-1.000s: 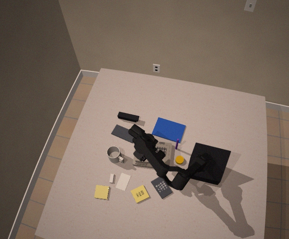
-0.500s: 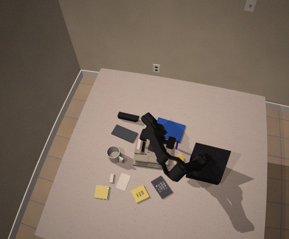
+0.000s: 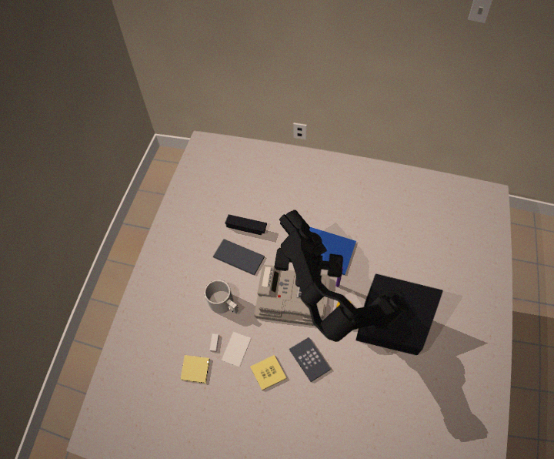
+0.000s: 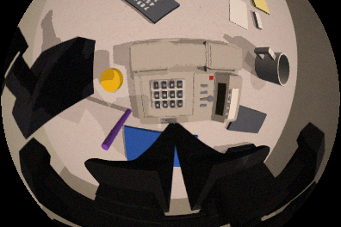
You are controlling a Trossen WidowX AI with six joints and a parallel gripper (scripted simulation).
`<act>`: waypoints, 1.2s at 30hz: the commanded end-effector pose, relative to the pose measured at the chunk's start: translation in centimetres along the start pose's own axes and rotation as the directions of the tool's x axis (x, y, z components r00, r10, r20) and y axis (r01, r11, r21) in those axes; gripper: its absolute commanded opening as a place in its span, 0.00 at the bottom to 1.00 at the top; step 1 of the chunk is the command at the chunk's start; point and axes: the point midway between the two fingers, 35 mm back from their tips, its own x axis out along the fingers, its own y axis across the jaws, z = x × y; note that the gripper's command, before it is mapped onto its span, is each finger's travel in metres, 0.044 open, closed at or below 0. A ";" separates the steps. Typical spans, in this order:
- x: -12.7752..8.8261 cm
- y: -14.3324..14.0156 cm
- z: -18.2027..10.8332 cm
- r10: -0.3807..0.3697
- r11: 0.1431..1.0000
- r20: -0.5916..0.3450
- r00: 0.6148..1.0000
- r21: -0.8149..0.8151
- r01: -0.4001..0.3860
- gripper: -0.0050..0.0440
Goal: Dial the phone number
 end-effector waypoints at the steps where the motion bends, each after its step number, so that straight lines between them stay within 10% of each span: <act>1: 0.2 0.2 -0.1 0.009 1.000 0.005 1.000 0.001 -0.009 0.00; 18: 8.3 1.2 1.9 0.021 1.000 0.010 1.000 0.015 -0.021 0.00; 36: 10.3 1.0 1.8 0.009 1.000 0.004 1.000 0.001 -0.009 0.00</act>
